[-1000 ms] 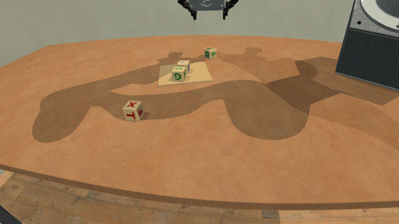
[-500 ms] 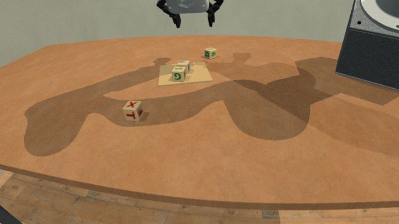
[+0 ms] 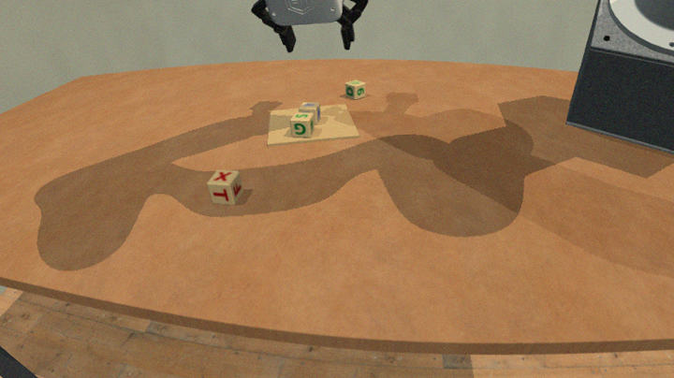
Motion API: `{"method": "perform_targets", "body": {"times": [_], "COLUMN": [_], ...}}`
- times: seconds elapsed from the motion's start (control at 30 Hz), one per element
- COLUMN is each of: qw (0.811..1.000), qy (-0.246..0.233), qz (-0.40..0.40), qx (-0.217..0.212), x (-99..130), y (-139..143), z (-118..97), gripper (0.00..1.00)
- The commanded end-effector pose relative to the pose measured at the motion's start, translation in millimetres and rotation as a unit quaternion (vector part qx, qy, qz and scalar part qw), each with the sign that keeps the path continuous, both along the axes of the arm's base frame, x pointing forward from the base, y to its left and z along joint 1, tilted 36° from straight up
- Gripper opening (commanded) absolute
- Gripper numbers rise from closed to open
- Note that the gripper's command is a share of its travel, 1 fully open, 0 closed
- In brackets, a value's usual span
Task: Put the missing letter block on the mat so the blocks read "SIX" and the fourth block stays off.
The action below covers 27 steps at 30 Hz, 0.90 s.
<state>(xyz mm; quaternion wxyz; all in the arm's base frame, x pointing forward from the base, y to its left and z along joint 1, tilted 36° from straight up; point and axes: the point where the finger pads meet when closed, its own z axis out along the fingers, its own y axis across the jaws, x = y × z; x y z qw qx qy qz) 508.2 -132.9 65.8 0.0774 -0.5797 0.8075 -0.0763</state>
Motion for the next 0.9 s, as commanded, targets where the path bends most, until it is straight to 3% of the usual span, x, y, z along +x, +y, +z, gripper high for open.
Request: {"method": "perform_targets", "body": {"times": [0.0,0.43,0.47,0.77,0.8,0.87], "qw": [1.0,1.0,0.999,0.999,0.997,0.997], "qy": [-0.003,-0.003,-0.013,-0.013,-0.026,-0.026], "qz": [0.0,0.0,0.008,0.008,0.018,0.018], "qx": [0.005,0.005,0.041,0.041,0.076,0.076], "x": [1.2,1.2,14.8,14.8,28.5,28.5], "y": [2.3,2.3,27.3,27.3,53.1,53.1], "z": [1.8,1.8,20.9,20.9,41.9,41.9], "gripper": [1.0,1.0,1.0,1.0,1.0,1.0]}}
